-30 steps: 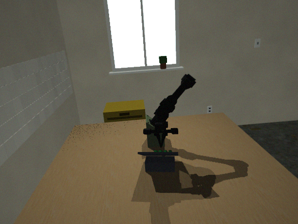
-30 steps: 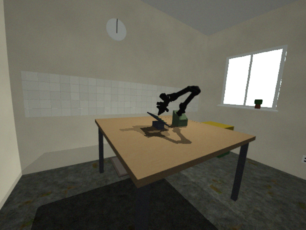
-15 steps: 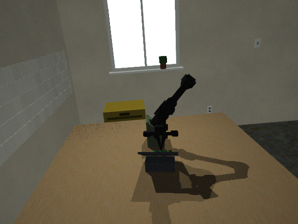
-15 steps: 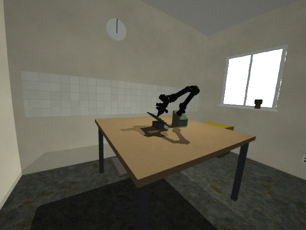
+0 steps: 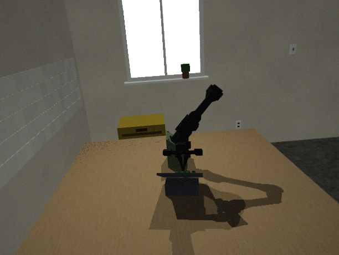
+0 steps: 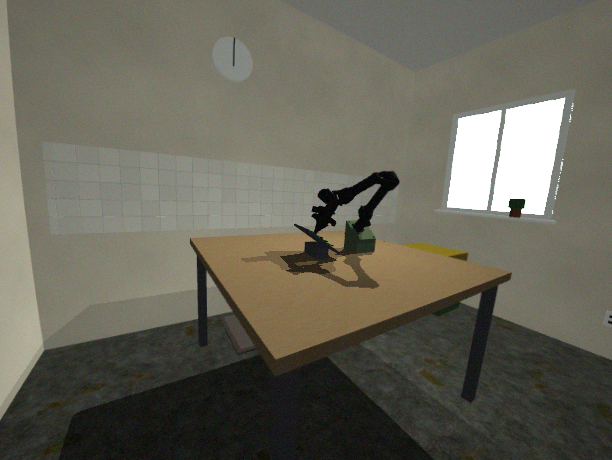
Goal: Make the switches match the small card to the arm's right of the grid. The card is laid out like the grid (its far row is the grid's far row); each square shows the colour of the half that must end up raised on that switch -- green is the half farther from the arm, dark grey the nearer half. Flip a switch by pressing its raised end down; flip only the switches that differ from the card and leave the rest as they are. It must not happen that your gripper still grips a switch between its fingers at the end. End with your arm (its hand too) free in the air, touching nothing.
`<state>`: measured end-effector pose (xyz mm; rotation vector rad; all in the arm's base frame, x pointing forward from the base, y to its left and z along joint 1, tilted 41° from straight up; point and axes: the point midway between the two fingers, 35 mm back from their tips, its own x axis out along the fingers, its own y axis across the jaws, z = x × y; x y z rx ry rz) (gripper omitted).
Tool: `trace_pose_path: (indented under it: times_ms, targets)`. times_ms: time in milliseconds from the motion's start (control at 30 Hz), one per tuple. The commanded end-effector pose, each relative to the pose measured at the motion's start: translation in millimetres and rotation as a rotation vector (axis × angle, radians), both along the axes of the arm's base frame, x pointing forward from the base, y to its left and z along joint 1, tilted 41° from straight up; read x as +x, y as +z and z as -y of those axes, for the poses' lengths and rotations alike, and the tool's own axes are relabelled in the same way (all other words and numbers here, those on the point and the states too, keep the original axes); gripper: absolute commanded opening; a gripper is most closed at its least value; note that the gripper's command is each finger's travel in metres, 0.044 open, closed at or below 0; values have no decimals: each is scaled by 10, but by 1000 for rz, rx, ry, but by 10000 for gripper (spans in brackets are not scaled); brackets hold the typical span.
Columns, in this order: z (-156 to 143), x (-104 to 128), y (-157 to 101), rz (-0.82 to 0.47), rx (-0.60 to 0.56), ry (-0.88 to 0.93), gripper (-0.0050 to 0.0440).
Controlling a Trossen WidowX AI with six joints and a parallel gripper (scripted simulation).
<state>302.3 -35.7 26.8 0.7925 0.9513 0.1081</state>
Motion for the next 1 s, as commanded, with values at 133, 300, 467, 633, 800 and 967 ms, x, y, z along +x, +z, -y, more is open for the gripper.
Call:
trace_pose_path:
  times_ms: [133, 300, 467, 633, 800, 967]
  targets:
    - [1, 2, -12, -3, -1, -3, 0]
    - [-2, 6, -16, -3, -1, -3, 0]
    - [-4, 8, -19, -3, -1, -3, 0]
    - [-6, 12, -24, -3, -1, -3, 0]
    - [-9, 16, -28, -3, -1, -3, 0]
    - [-11, 19, -31, -3, -1, -3, 0]
